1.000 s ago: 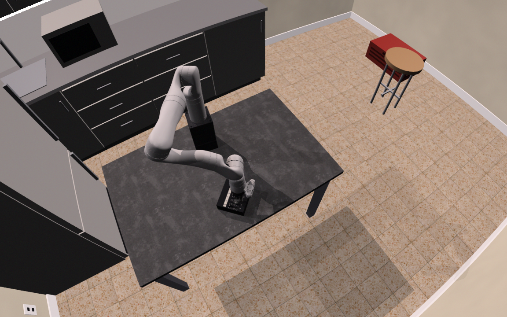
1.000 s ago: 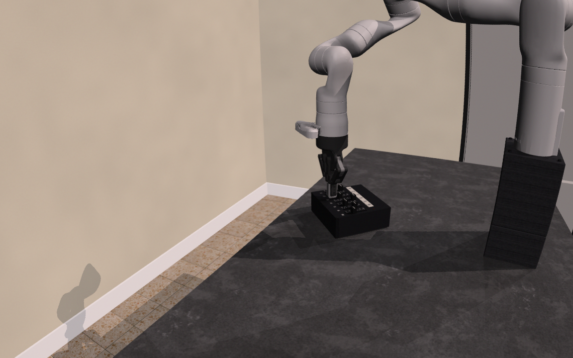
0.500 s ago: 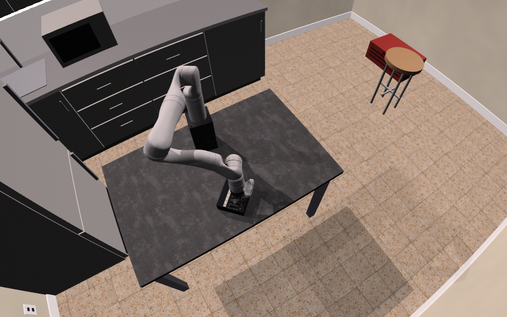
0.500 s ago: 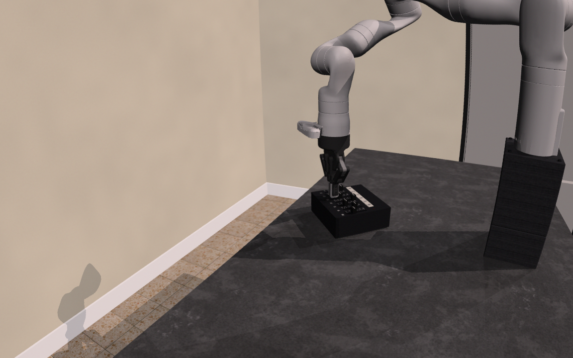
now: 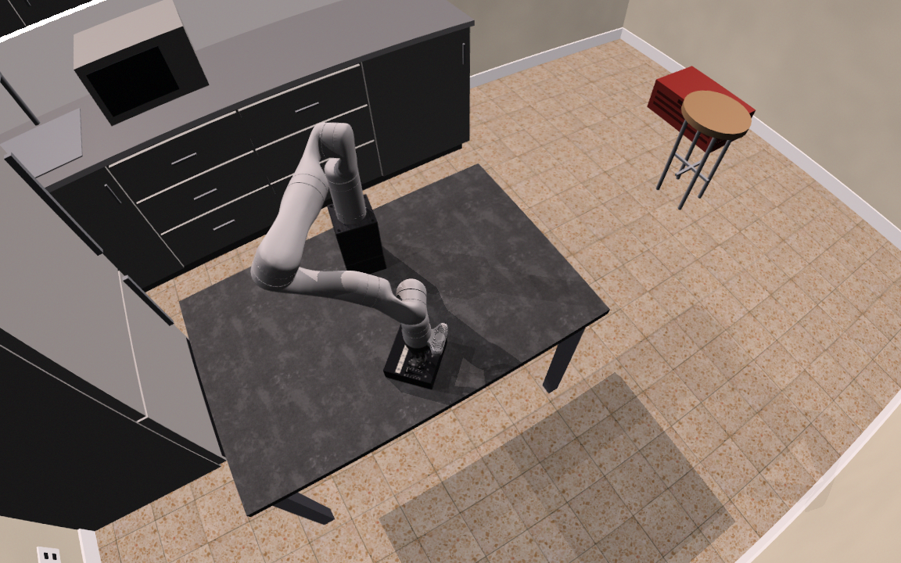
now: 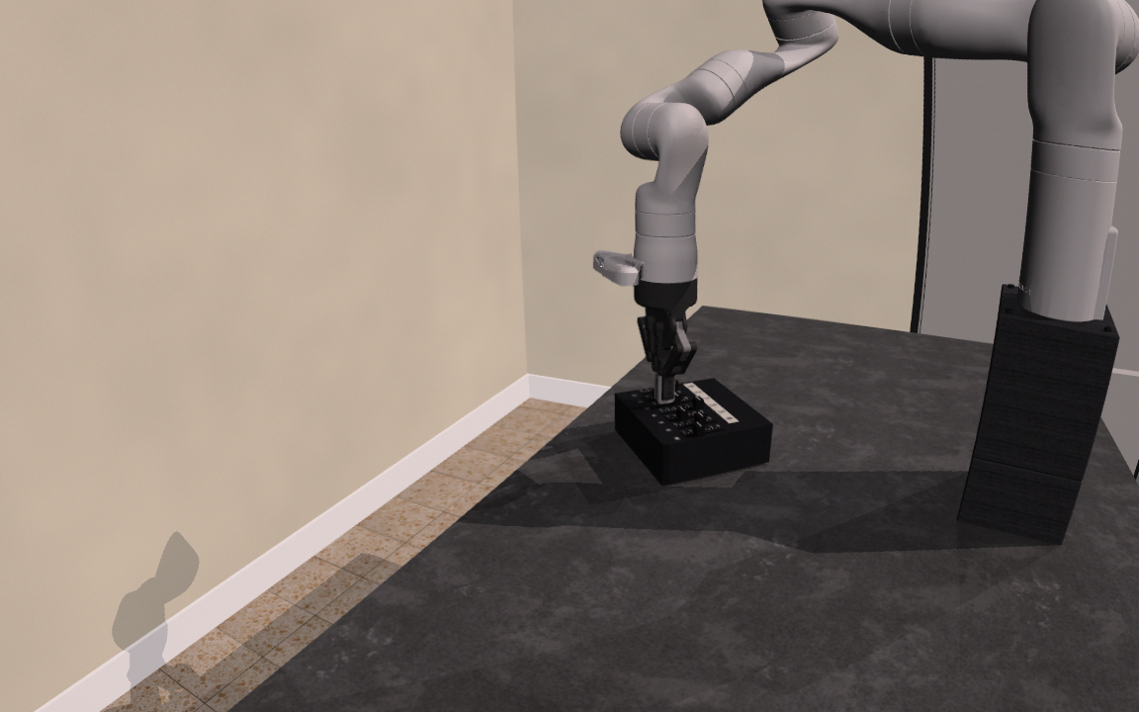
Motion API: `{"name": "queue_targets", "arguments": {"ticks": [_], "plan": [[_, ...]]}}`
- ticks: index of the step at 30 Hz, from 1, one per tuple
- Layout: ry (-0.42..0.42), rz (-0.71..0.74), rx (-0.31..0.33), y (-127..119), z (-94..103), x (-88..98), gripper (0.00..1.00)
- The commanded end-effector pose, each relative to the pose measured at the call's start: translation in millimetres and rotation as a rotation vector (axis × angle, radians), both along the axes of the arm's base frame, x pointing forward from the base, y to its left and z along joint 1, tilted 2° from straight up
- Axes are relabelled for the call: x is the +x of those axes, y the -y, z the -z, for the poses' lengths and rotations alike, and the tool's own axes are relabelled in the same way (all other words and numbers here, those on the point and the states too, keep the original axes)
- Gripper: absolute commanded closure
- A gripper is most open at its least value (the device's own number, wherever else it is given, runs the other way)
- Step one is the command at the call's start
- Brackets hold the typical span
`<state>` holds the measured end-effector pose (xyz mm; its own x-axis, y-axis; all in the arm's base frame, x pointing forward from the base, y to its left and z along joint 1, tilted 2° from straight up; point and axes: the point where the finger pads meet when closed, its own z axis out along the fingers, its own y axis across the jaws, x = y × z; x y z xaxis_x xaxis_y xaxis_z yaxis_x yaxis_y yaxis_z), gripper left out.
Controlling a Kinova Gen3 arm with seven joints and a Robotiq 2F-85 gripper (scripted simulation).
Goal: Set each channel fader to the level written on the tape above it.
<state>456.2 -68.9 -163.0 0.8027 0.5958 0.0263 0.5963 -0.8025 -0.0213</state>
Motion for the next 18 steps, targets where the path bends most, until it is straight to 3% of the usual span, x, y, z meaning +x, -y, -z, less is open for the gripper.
{"name": "queue_targets", "arguments": {"ticks": [1, 18], "plan": [[0.001, 0.001, -0.001, 2.0, -0.8, -0.9, 1.0], [0.001, 0.001, -0.001, 4.5, -0.7, -4.3, 1.0]]}}
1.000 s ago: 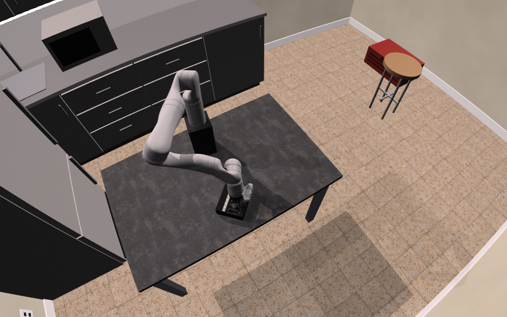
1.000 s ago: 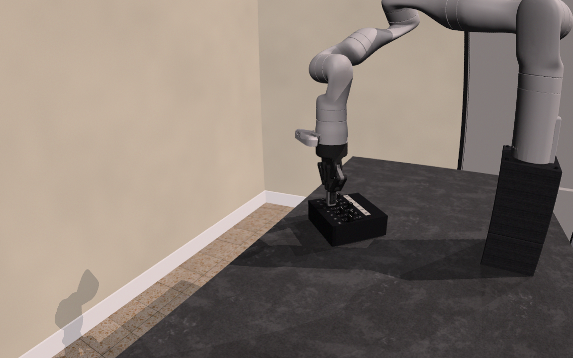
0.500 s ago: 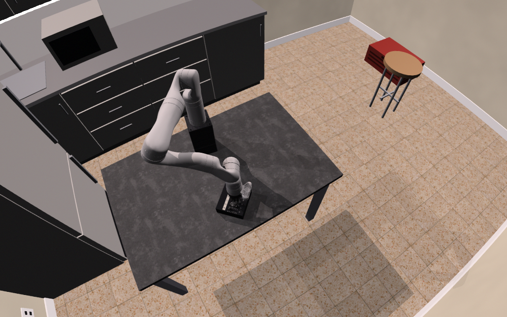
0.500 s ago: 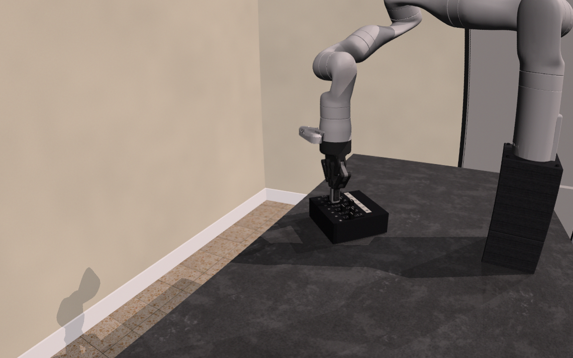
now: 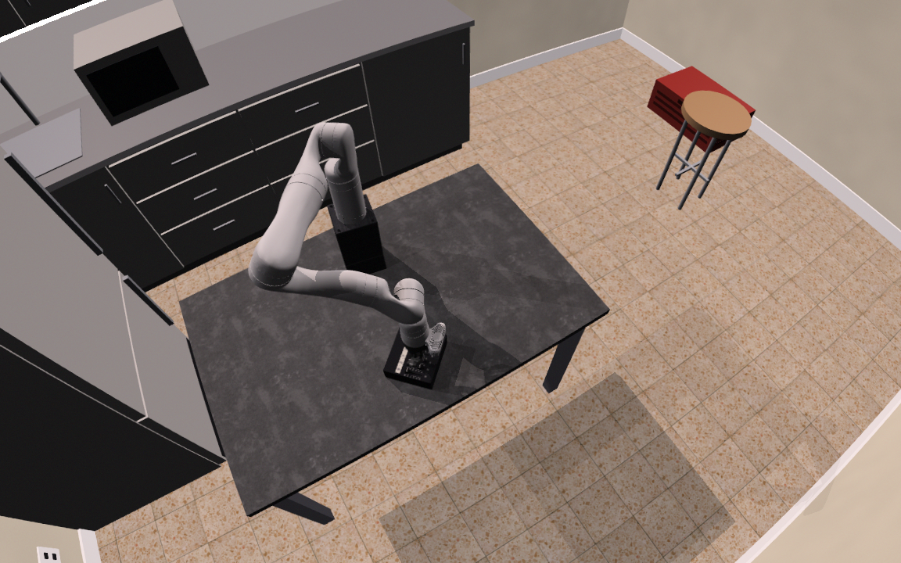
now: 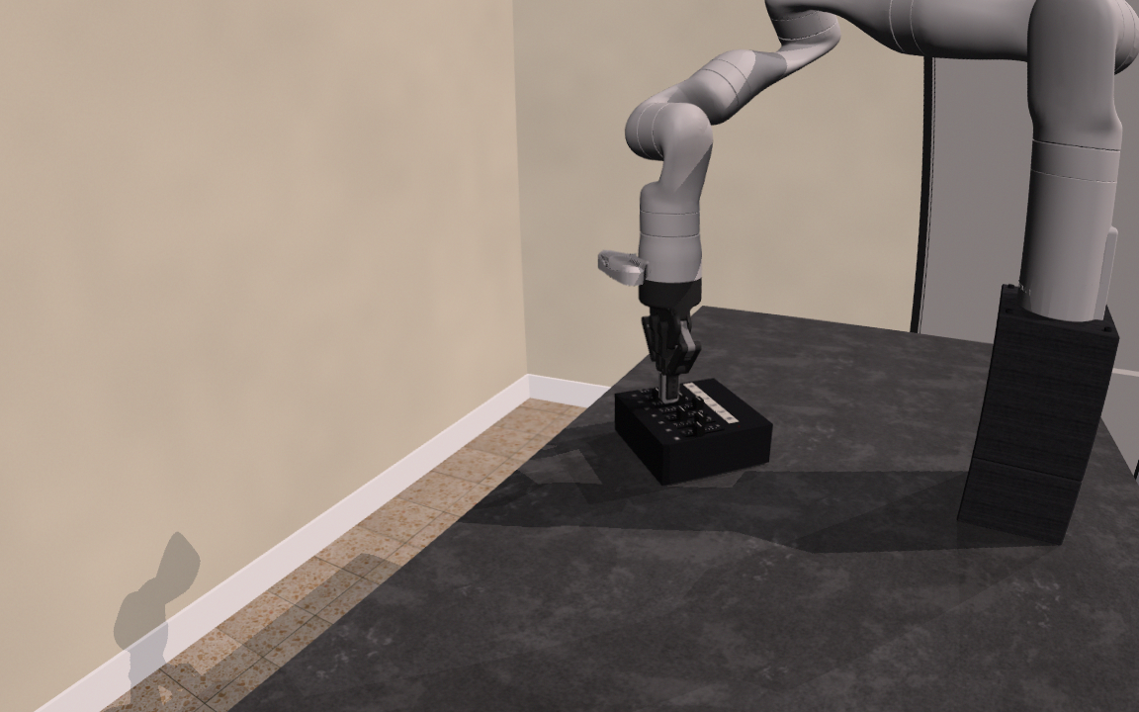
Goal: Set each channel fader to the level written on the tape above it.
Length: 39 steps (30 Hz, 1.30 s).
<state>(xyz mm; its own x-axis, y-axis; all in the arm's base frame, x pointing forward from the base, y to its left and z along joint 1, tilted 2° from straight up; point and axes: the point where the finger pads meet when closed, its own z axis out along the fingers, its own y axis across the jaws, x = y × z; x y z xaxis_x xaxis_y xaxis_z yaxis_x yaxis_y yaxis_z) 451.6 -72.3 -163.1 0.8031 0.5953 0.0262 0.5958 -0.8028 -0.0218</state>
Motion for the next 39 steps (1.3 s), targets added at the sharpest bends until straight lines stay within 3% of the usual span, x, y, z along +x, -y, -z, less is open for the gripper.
{"name": "queue_targets", "arguments": {"ticks": [1, 39], "plan": [[0.001, 0.001, -0.002, 1.1, -0.8, 0.2, 1.0], [0.001, 0.001, -0.002, -2.4, -0.9, 5.0, 1.0]]}}
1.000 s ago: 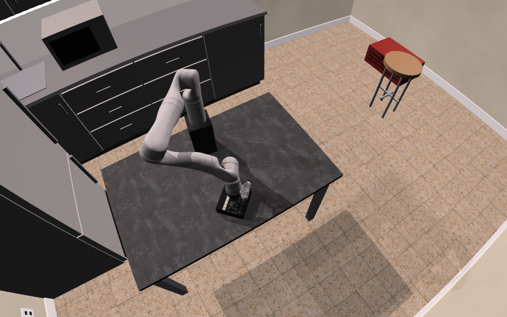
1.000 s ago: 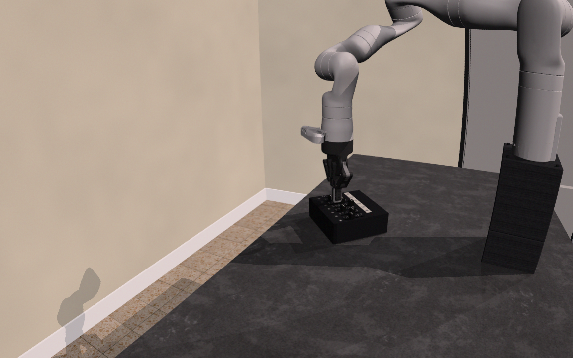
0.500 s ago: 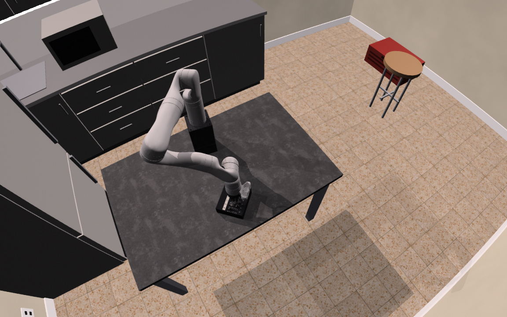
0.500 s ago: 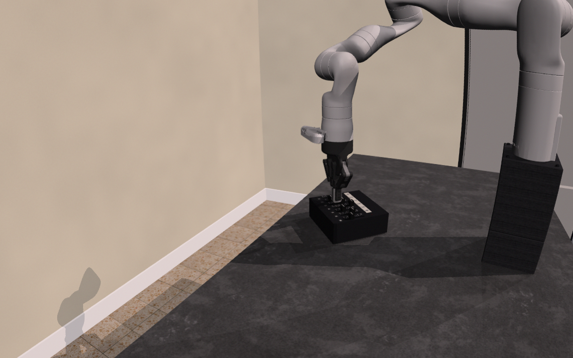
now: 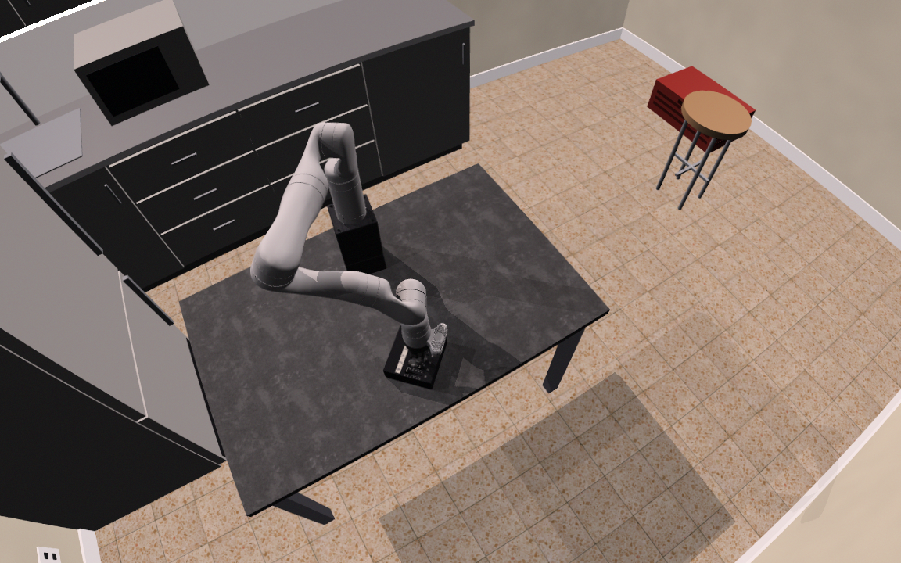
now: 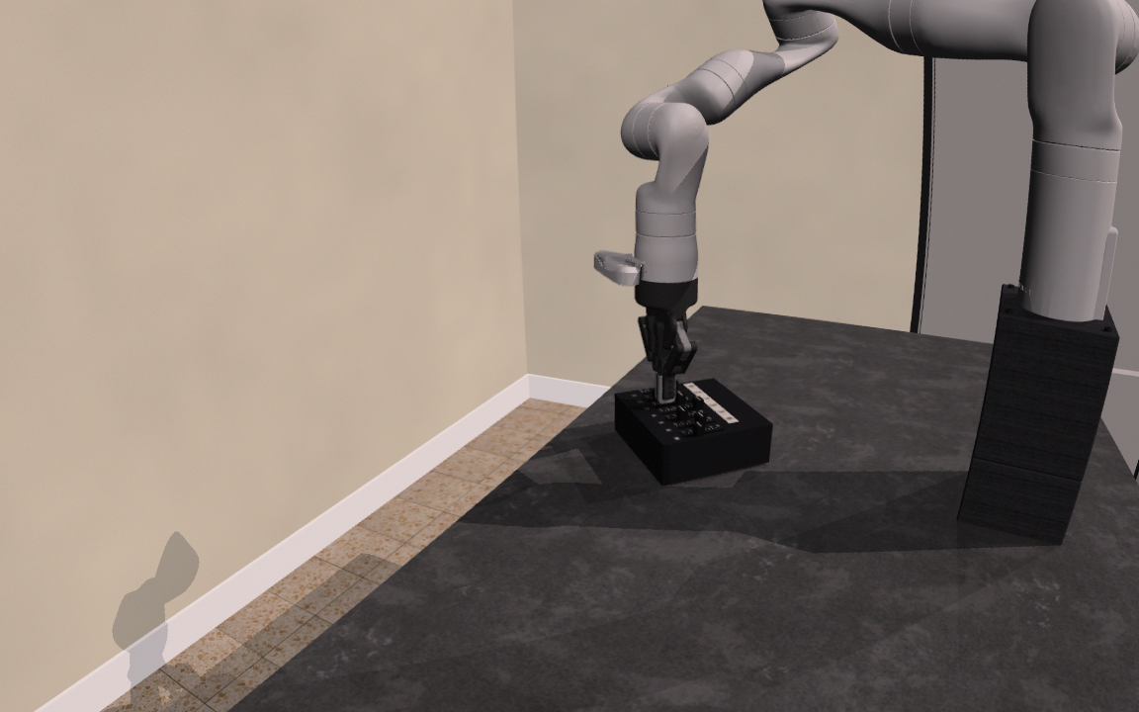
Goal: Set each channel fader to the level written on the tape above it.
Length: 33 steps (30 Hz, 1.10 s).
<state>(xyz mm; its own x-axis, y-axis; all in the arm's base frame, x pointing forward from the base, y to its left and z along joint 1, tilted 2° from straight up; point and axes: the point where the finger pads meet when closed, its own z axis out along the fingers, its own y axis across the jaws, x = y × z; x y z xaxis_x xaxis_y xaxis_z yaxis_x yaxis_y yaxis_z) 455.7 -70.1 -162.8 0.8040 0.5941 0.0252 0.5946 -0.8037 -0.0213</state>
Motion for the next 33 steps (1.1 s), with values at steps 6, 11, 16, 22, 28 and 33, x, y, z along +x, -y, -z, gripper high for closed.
{"name": "queue_targets", "arguments": {"ticks": [6, 11, 16, 22, 28, 33], "plan": [[0.002, -0.001, -0.001, 0, -5.0, 0.8, 1.0], [0.002, -0.001, -0.001, 0, -12.0, 0.8, 1.0], [0.002, -0.001, -0.001, 1, -27.1, 0.6, 1.0], [0.002, -0.001, -0.001, 1, -39.3, 0.5, 1.0], [0.002, -0.001, -0.001, 1, -40.6, 0.5, 1.0], [0.002, -0.001, -0.001, 1, -40.6, 0.5, 1.0]]}}
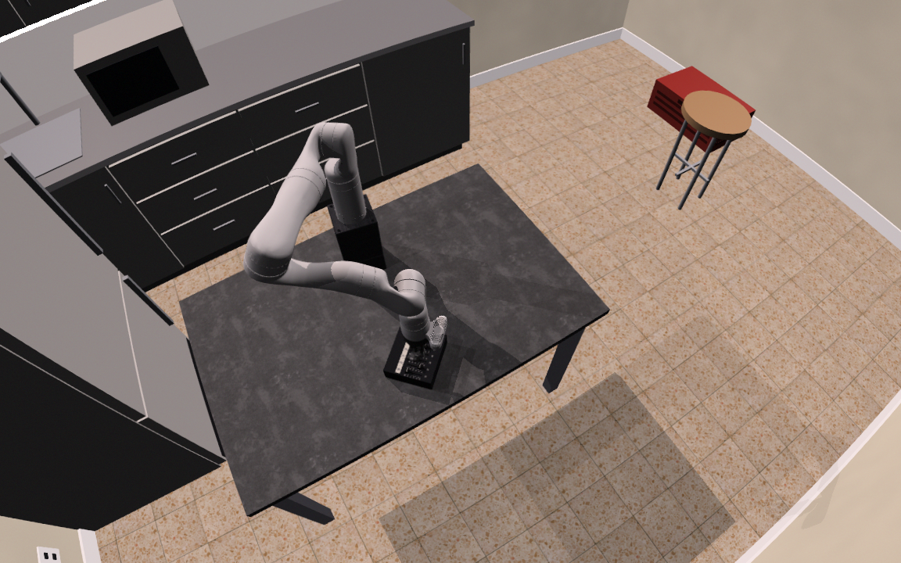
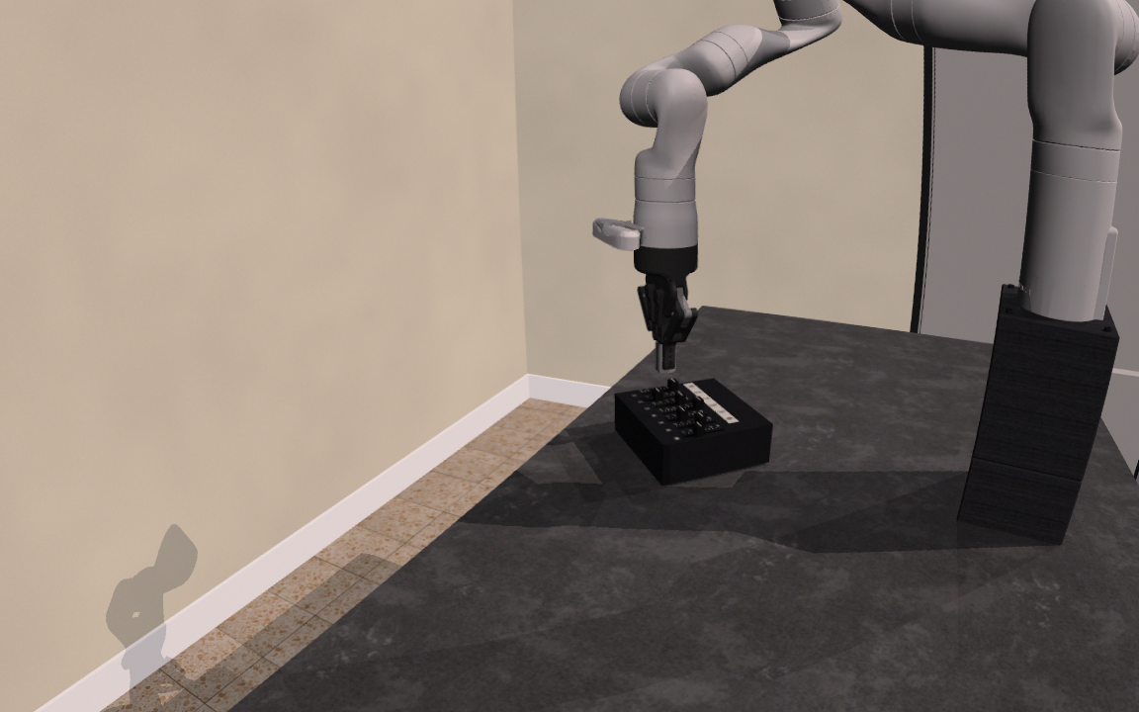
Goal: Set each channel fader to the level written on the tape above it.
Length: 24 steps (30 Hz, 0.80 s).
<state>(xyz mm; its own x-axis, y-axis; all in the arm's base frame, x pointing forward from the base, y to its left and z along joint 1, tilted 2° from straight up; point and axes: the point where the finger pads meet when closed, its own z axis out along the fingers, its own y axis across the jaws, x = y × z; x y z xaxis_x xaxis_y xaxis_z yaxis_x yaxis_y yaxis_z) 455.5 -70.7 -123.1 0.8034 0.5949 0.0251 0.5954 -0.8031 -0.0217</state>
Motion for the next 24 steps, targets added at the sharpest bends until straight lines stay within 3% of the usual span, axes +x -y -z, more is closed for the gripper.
{"name": "queue_targets", "arguments": {"ticks": [1, 24], "plan": [[0.002, 0.0, -0.001, 0.4, -0.9, 0.7, 1.0], [0.003, -0.039, -0.001, 0.7, -0.8, 0.0, 1.0]]}}
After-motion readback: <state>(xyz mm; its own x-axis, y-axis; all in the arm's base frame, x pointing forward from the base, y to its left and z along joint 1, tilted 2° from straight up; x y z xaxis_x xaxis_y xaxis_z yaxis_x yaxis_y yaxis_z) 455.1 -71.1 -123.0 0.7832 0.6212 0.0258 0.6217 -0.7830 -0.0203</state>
